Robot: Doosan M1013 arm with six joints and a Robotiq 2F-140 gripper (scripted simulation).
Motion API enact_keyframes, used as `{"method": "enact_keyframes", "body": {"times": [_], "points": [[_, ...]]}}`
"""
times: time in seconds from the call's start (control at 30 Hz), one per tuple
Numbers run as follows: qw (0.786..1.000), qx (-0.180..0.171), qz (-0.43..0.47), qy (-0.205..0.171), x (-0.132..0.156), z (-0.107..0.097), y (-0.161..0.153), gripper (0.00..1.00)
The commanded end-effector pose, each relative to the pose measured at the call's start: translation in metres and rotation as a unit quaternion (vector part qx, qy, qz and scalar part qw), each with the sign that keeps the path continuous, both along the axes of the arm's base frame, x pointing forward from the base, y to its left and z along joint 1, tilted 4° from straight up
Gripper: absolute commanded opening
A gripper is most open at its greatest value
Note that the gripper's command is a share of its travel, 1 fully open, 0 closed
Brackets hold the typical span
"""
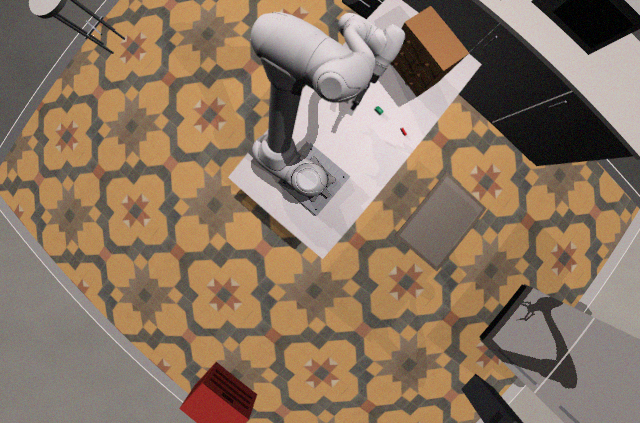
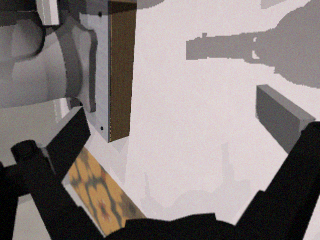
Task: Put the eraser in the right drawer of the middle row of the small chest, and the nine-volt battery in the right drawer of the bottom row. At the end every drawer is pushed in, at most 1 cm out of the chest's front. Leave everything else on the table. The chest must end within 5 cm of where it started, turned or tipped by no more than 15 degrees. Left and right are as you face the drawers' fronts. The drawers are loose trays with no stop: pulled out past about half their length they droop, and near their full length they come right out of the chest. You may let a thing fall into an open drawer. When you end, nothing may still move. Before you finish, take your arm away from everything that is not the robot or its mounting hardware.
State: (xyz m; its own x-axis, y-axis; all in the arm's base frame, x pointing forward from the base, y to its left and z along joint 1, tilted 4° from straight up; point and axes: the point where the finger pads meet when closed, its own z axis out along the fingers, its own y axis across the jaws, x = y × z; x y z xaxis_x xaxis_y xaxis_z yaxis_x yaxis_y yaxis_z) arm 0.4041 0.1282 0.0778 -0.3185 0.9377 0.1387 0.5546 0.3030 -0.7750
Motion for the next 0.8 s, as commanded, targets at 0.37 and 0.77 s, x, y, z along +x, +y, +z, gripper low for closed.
{"method": "enact_keyframes", "body": {"times": [0.37,0.77], "points": [[1.0,0.0,0.0,0.0,0.0,0.0,0.0,1.0],[0.99,0.013,-0.039,-0.132,0.065,0.056,-0.017,1.0]]}}
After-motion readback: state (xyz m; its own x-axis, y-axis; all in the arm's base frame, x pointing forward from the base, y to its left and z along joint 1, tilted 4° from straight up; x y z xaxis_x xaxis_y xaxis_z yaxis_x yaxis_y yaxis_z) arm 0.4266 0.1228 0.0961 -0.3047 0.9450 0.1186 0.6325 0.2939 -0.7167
